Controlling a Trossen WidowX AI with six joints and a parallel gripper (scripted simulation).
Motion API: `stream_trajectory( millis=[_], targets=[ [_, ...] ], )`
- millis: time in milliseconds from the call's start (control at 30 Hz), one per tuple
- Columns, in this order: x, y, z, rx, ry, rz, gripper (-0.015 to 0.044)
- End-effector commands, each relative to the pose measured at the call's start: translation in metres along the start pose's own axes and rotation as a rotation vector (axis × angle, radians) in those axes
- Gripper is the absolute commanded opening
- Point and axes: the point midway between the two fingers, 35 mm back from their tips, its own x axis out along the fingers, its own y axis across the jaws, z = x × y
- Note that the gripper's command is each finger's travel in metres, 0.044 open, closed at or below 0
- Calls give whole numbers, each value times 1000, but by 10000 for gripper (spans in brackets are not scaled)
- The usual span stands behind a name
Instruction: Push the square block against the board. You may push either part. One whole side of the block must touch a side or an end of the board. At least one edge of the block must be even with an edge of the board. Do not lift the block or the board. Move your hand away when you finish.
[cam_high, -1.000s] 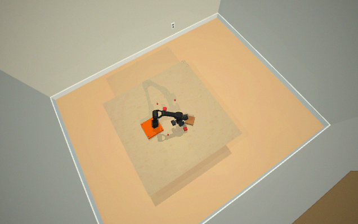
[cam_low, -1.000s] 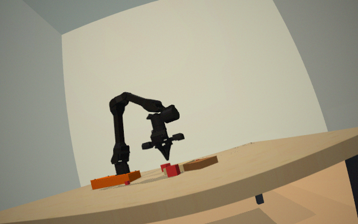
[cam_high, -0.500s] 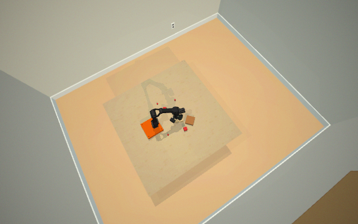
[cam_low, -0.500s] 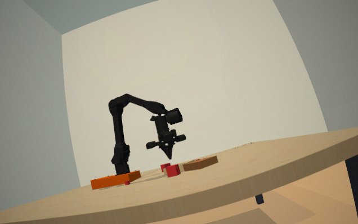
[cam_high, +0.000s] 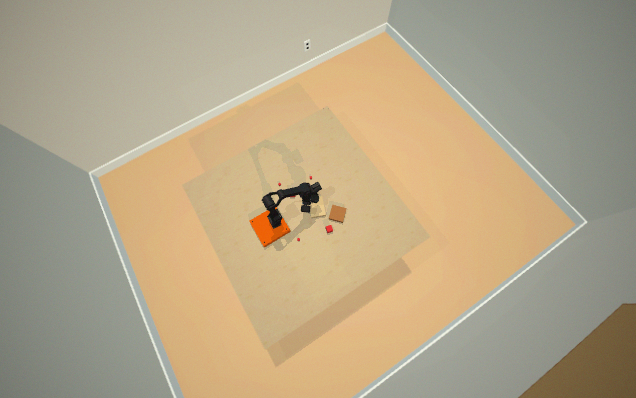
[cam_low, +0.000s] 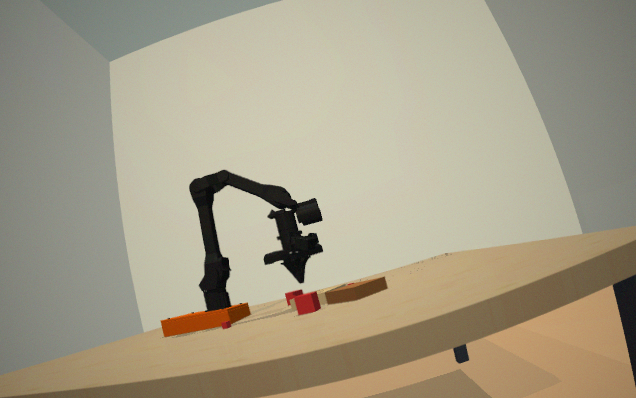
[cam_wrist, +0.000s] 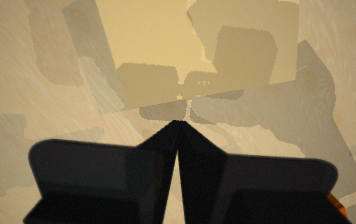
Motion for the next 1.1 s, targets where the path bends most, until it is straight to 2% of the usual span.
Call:
stream_trajectory(
  millis=[0, 167, 367, 467, 533, 1067],
  targets=[
    [0, 8, -14, -145, -4, -3, 0],
    [1, 15, -27, -274, -2, 0, 0],
    [4, 16, -27, -279, -2, 0, 0],
    [44, 16, -26, -279, -2, 0, 0],
    [56, 16, -27, -279, -2, 0, 0],
    [55, 21, -12, -279, -3, 0, 0]
  ],
)
